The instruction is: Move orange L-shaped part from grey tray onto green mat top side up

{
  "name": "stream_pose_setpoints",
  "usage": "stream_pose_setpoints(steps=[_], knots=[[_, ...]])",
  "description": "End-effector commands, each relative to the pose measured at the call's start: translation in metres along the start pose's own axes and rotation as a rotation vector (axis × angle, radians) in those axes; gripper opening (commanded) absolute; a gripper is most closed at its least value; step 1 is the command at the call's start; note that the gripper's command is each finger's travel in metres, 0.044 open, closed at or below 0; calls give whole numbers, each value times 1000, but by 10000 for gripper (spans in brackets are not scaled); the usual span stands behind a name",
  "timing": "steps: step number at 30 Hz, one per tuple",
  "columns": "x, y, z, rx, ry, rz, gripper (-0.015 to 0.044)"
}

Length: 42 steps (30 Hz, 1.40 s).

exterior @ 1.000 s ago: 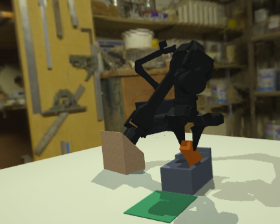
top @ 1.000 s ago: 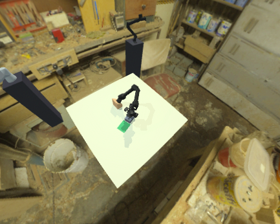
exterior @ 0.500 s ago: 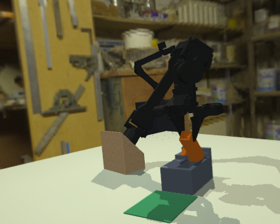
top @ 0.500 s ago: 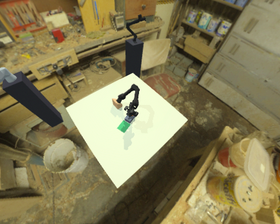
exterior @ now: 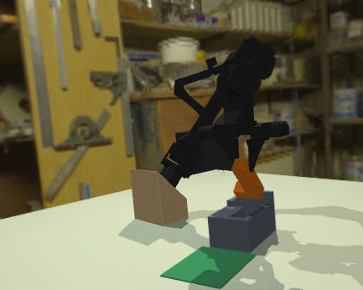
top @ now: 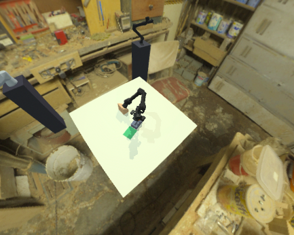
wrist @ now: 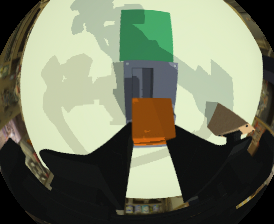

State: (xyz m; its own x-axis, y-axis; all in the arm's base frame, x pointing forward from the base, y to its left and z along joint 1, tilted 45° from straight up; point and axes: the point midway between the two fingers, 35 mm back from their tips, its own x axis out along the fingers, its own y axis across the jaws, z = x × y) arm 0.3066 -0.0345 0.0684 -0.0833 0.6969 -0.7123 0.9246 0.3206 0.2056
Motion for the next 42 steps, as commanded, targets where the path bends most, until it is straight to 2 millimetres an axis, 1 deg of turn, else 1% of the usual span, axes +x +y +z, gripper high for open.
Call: stream_pose_setpoints(steps=[1, 4, 10, 14, 23, 38, 42], knots=[[-8, 0, 1, -5, -6, -1, 0], [-6, 0, 1, -5, -6, -1, 0], [-11, 0, 1, -4, -6, -1, 0], [-11, 0, 8, -5, -7, -1, 0], [-8, -3, 46, -6, -9, -1, 0], [-9, -9, 113, -7, -14, 0, 0], [-10, -10, 128, -8, -15, 0, 0]])
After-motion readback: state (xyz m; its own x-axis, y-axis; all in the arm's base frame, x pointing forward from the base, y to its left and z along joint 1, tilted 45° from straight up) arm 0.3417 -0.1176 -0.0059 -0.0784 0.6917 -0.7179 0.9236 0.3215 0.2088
